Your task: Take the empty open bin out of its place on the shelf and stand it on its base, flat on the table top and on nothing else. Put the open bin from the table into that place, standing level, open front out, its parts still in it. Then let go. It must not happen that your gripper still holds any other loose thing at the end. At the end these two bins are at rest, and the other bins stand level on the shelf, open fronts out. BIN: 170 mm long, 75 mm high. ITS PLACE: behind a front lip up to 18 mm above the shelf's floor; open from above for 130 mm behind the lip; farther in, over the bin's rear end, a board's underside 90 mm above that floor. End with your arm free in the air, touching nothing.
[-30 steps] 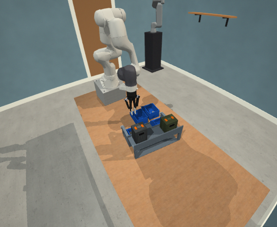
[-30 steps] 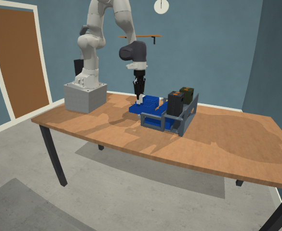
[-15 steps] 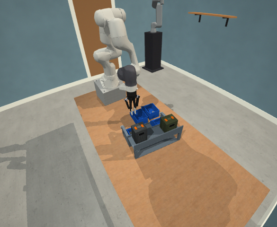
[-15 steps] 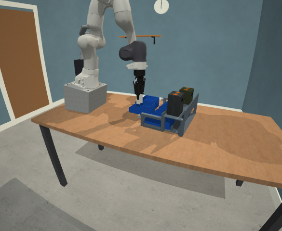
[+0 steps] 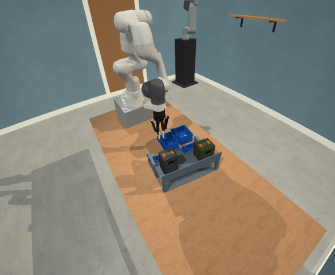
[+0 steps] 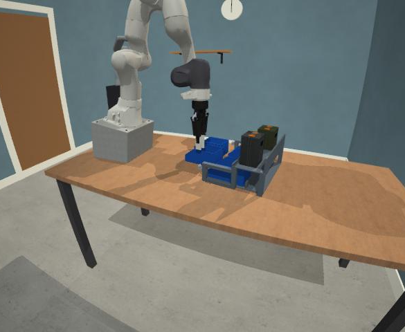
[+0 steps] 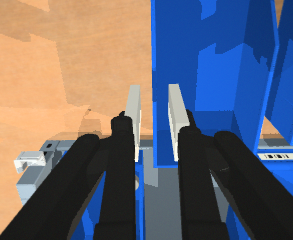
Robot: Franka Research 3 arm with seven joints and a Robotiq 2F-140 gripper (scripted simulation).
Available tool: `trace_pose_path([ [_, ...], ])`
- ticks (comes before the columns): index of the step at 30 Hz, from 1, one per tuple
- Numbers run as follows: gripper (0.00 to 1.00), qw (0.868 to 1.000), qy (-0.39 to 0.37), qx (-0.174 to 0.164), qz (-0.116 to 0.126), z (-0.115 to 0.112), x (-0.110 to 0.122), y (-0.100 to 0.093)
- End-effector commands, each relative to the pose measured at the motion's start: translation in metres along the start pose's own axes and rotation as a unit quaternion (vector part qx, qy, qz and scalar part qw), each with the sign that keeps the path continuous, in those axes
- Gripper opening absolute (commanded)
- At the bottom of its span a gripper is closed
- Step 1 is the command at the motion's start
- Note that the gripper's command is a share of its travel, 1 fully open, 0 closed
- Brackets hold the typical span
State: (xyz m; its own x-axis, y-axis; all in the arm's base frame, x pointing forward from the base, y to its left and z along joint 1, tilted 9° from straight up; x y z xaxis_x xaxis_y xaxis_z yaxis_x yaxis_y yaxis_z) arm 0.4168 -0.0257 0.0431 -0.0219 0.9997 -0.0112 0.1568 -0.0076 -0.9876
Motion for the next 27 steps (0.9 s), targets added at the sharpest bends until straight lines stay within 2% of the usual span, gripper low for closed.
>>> trace_pose_path([
  [1, 0.15, 1.000, 0.000, -0.001, 0.000, 0.0002, -0.0007, -0.0004],
  [27, 0.15, 1.000, 0.000, -0.001, 0.000, 0.0001, -0.0007, 0.0052],
])
Point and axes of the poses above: the point where the finger pads meet when closed, its own y axis out along the fingers, its own x axis across the jaws, z = x × y, the point moved 4 cm from there along -y, back along the fingers, and after that the axes turned 13 degrees about -y, right-handed, at the moved point
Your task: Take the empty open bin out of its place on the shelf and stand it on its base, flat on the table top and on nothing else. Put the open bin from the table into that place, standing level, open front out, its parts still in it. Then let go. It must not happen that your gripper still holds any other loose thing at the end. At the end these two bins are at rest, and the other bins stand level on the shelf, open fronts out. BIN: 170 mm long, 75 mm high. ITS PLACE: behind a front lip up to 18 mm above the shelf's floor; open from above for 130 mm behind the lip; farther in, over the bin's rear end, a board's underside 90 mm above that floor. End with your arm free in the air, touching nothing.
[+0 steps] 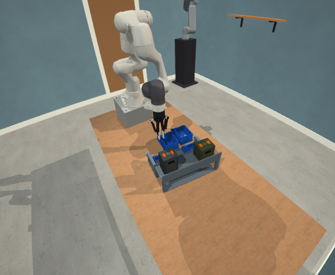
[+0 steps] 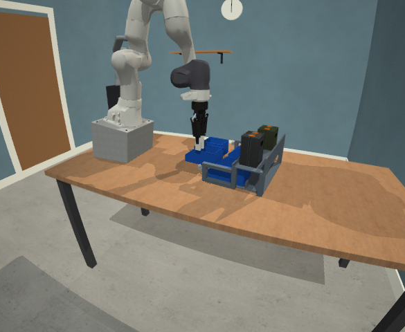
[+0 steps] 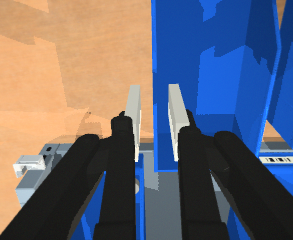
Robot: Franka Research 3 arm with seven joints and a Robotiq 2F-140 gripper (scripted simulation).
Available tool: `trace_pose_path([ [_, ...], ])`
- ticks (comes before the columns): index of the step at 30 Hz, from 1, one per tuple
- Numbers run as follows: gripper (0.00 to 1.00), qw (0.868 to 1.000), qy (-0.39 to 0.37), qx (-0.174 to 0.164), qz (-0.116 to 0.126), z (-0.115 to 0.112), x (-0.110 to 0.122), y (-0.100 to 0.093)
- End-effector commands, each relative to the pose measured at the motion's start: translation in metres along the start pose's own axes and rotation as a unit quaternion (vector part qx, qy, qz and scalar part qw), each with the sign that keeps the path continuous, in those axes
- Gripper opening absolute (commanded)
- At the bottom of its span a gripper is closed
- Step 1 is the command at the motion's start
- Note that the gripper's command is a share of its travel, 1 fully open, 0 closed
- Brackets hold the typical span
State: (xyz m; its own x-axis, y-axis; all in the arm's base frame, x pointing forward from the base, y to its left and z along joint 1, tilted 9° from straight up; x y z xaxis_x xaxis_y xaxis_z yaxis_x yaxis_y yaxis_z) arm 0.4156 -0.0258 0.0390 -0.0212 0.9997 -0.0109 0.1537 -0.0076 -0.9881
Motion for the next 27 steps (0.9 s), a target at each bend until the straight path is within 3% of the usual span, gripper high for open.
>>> trace_pose_path([
  [1, 0.15, 1.000, 0.000, -0.003, 0.000, -0.002, -0.001, 0.002],
  [27, 0.15, 1.000, 0.000, -0.003, 0.000, -0.002, -0.001, 0.034],
])
Point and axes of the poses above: the point where the finger pads meet when closed, its own y axis out along the fingers, its own x axis across the jaws, z = x × y, the point moved 4 cm from there along -y, back along the fingers, and after that the axes turned 13 degrees about -y, right-handed, at the moved point
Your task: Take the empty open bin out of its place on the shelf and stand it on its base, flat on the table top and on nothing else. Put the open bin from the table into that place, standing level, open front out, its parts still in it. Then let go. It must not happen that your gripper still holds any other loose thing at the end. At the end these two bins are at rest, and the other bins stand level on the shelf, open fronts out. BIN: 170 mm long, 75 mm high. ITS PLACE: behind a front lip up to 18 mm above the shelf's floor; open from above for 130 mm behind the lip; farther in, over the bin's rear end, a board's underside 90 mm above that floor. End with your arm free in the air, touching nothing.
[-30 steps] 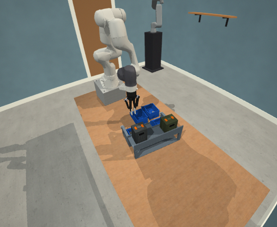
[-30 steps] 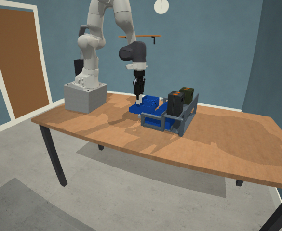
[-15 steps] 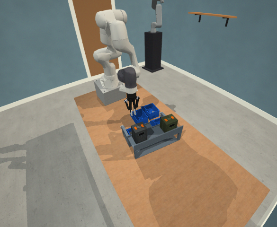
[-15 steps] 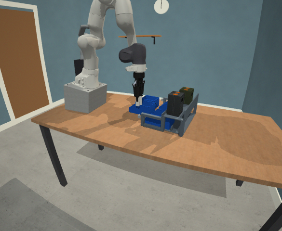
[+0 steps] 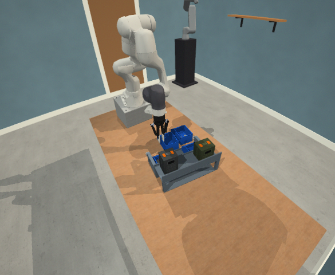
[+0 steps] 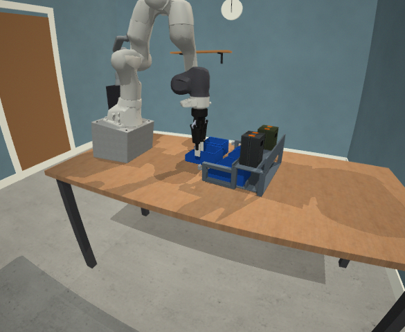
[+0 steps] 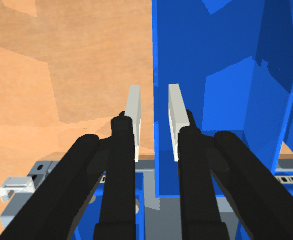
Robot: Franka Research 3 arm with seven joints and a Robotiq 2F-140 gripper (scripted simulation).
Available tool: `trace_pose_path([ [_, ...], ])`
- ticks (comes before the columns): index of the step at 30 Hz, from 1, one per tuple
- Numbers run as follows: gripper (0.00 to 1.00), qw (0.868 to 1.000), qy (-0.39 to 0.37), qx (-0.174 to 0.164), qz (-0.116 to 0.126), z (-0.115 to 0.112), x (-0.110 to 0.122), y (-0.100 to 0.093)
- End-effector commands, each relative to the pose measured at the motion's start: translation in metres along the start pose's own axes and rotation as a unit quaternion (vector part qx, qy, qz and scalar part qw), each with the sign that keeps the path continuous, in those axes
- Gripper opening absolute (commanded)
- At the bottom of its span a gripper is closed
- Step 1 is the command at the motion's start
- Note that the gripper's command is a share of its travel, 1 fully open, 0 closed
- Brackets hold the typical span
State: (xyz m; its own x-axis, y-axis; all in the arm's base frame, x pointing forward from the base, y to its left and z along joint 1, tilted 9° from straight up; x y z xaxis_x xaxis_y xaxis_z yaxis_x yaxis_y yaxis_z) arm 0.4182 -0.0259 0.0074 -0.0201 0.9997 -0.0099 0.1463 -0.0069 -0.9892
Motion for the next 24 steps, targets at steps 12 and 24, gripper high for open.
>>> trace_pose_path([
  [12, 0.15, 1.000, -0.001, -0.007, 0.000, -0.0042, -0.0009, 0.0078],
  [24, 0.00, 1.000, -0.001, -0.007, 0.000, -0.0042, -0.0009, 0.0078],
])
Point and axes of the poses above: the point where the finger pads meet when closed, its own y axis out along the fingers, its own x axis across the jaws, z = x × y, the point moved 4 cm from there along -y, back along the fingers, and after that the axes turned 13 degrees about -y, right-handed, at the moved point
